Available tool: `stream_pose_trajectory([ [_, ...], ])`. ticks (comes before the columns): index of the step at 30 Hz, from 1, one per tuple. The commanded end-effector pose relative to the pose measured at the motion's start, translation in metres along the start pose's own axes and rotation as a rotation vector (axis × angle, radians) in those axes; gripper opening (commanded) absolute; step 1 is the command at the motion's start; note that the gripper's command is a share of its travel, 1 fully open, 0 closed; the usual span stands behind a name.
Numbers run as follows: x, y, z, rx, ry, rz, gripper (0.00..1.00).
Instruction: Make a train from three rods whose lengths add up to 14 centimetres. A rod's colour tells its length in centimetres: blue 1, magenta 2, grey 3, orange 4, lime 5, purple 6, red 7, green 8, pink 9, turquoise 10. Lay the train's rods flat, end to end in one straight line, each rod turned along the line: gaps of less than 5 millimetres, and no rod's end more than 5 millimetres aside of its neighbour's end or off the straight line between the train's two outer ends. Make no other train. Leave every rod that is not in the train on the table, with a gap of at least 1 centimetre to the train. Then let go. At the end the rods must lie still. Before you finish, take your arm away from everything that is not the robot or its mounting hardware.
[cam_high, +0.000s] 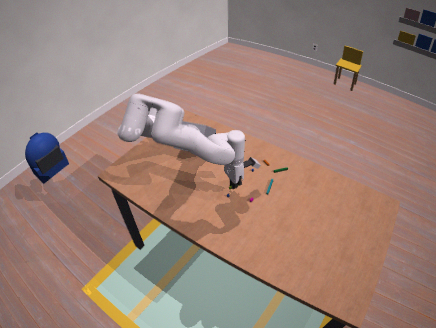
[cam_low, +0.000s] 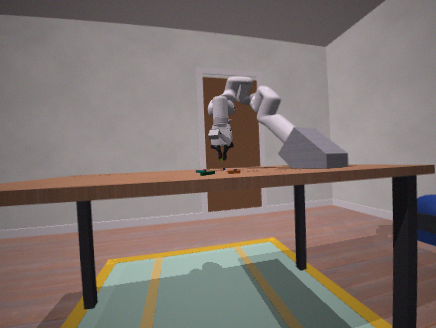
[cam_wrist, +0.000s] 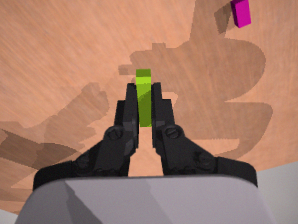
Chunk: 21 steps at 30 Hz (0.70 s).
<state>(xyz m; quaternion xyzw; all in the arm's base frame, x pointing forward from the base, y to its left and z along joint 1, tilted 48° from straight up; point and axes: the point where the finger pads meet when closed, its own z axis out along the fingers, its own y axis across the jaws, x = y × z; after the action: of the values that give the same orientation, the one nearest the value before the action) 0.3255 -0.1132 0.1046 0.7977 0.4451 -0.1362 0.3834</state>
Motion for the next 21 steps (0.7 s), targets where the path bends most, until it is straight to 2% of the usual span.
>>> stream_pose_trajectory([
  [1,0.002,0.003,0.012,-0.006,0.003,0.003,0.04],
  [9,0.002,0.002,0.032,-0.006,0.003,0.003,0.04],
  [21,0.002,0.002,0.035,-0.006,0.003,0.003,0.04],
])
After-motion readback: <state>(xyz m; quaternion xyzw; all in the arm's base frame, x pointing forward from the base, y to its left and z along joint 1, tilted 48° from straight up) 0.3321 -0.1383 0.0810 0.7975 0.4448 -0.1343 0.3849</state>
